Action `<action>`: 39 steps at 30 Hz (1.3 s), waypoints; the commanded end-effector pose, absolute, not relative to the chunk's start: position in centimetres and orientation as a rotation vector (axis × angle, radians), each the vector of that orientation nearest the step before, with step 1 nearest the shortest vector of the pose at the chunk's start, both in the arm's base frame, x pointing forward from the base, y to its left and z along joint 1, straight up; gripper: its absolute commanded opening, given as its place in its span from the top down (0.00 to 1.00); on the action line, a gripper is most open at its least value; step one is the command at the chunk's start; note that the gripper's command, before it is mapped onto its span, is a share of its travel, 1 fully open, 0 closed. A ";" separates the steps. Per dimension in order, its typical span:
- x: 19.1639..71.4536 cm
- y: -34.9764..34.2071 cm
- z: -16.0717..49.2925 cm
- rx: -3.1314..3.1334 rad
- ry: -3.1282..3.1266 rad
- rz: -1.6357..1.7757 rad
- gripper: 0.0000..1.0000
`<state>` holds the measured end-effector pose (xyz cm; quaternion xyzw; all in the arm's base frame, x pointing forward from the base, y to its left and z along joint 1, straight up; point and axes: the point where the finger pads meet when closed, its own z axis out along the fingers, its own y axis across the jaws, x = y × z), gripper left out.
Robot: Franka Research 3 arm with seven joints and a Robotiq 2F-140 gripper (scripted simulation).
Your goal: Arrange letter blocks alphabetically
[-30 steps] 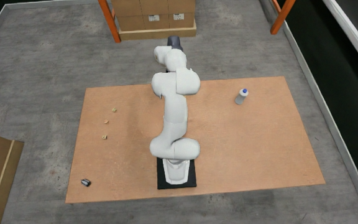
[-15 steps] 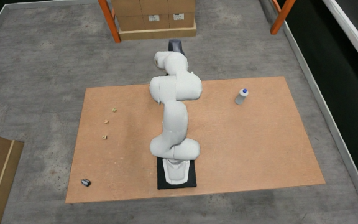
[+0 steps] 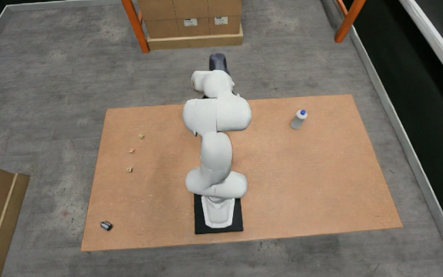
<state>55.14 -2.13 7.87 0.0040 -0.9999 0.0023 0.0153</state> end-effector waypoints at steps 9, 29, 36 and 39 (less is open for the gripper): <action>55.9 -2.0 8.1 0.025 -3.136 0.004 0.00; 55.8 -2.1 7.4 0.474 -3.098 0.006 0.00; 55.8 -2.1 7.2 0.611 -3.073 0.006 0.00; 55.8 -2.1 7.1 0.673 -3.060 0.006 0.00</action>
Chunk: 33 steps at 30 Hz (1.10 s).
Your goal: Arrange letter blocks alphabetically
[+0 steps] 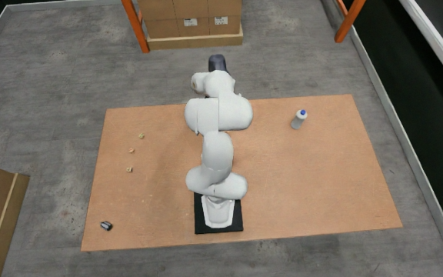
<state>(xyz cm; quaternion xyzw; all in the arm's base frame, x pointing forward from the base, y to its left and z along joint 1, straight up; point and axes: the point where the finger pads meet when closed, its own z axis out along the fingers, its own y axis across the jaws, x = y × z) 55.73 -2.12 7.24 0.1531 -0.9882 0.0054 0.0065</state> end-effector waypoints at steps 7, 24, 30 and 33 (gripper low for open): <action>55.8 -2.1 6.9 0.813 -3.025 0.006 0.00; 55.8 -2.1 6.4 1.148 -2.914 0.004 0.00; 55.8 -2.1 6.2 1.258 -2.868 0.004 0.00; 55.8 -2.1 6.1 1.317 -2.841 0.003 0.00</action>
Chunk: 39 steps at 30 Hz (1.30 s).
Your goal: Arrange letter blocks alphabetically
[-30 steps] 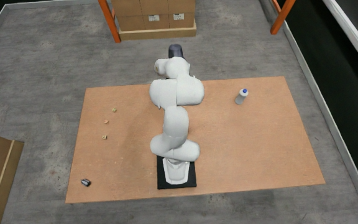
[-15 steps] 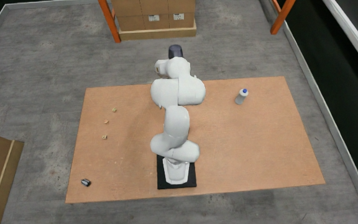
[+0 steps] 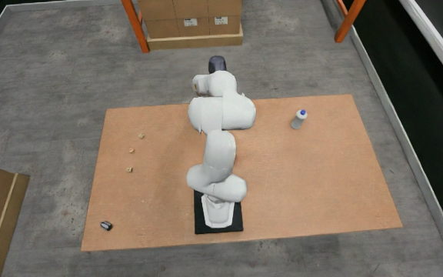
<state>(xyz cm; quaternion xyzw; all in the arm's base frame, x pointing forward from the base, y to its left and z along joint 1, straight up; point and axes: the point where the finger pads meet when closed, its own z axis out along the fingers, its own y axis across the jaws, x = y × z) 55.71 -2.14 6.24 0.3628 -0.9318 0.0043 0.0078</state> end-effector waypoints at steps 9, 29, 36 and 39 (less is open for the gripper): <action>55.8 -2.1 5.8 1.488 -2.756 0.002 0.00; 55.8 -2.1 5.3 1.810 -2.558 -0.001 0.00; 55.8 -2.0 5.1 1.958 -2.447 -0.002 0.00; 55.8 -2.0 5.0 2.009 -2.406 -0.003 0.00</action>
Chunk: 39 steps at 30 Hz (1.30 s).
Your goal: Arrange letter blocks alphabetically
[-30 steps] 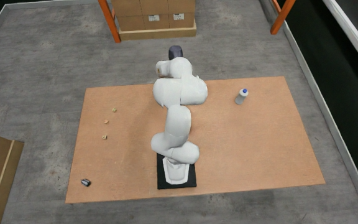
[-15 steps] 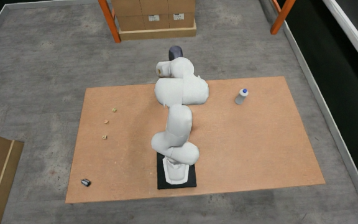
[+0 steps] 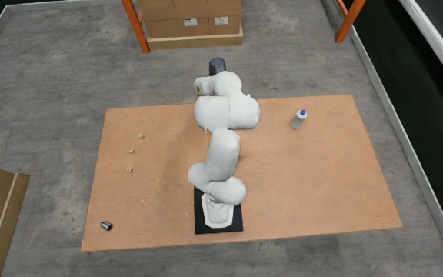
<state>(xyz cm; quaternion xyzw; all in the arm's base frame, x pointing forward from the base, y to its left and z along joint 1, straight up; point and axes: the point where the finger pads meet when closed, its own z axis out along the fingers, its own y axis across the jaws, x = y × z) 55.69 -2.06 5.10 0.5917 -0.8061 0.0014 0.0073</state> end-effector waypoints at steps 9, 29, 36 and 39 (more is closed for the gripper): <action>55.8 -2.0 4.8 2.150 -2.283 -0.004 0.00; 55.8 -2.0 4.6 2.236 -2.200 -0.005 0.57; 55.8 -2.0 4.6 2.236 -2.200 -0.005 0.57; 55.8 -2.0 4.6 2.236 -2.200 -0.005 0.57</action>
